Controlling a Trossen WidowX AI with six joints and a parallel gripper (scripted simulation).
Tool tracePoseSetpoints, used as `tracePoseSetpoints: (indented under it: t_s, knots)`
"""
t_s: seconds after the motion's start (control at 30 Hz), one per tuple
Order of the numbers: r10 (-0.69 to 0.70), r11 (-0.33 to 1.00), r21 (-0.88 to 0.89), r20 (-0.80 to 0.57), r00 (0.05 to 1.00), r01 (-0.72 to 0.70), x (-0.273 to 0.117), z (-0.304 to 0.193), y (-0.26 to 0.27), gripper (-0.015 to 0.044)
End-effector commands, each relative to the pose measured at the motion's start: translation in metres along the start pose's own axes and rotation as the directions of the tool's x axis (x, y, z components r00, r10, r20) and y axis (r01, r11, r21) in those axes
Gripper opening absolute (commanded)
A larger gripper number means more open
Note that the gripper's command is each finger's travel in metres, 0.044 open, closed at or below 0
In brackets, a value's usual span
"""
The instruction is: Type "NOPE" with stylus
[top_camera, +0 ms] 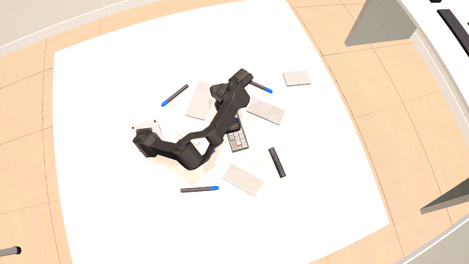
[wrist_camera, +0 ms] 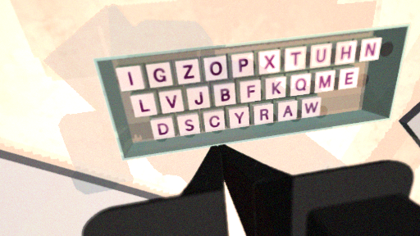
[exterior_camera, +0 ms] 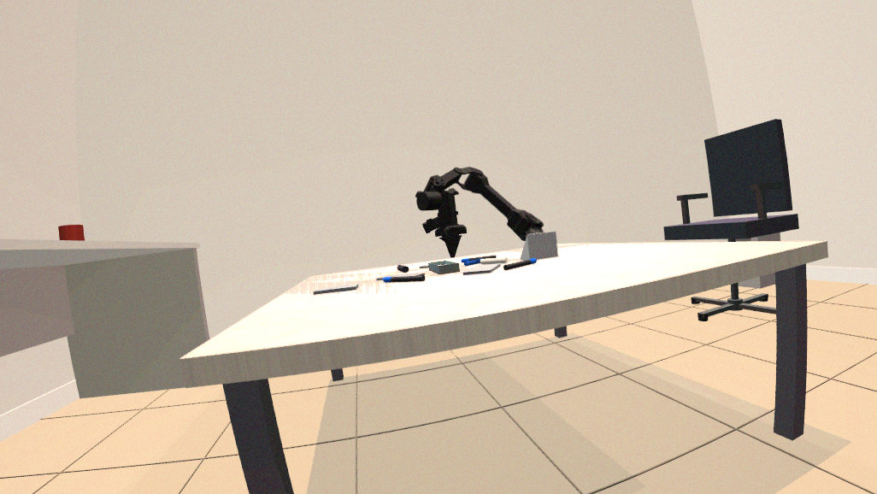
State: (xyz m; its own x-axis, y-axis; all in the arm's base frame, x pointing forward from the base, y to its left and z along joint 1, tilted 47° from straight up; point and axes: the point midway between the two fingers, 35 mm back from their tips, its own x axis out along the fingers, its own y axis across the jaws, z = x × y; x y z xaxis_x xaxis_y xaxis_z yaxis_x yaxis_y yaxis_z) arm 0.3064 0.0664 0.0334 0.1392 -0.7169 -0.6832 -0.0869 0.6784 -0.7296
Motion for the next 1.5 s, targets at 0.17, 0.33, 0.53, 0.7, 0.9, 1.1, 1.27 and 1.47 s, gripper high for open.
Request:
tracePoseSetpoints:
  t_s: [0.17,0.33,0.53,0.7,0.9,1.1,1.27,1.47]
  knots:
    - [0.007,1.000,0.005,-0.003,1.000,-0.007,-0.057,0.000,0.002,0.0000]
    - [0.008,1.000,0.003,0.012,1.000,-0.008,-0.055,0.002,0.003,0.0000]
    - [0.009,1.000,0.006,0.017,1.000,-0.010,-0.055,0.003,0.003,0.0053]
    - [0.086,0.994,-0.078,0.055,0.995,-0.082,-0.054,-0.007,-0.025,0.0150]
    - [0.188,0.963,-0.223,0.152,0.970,-0.152,-0.046,-0.030,-0.066,0.0150]
    - [0.241,0.924,-0.358,0.277,0.930,-0.133,-0.035,-0.057,-0.095,0.0150]
    - [0.245,0.895,-0.443,0.383,0.890,-0.056,-0.025,-0.078,-0.109,0.0150]
    - [0.236,0.880,-0.474,0.434,0.869,-0.003,-0.020,-0.089,-0.113,0.0150]
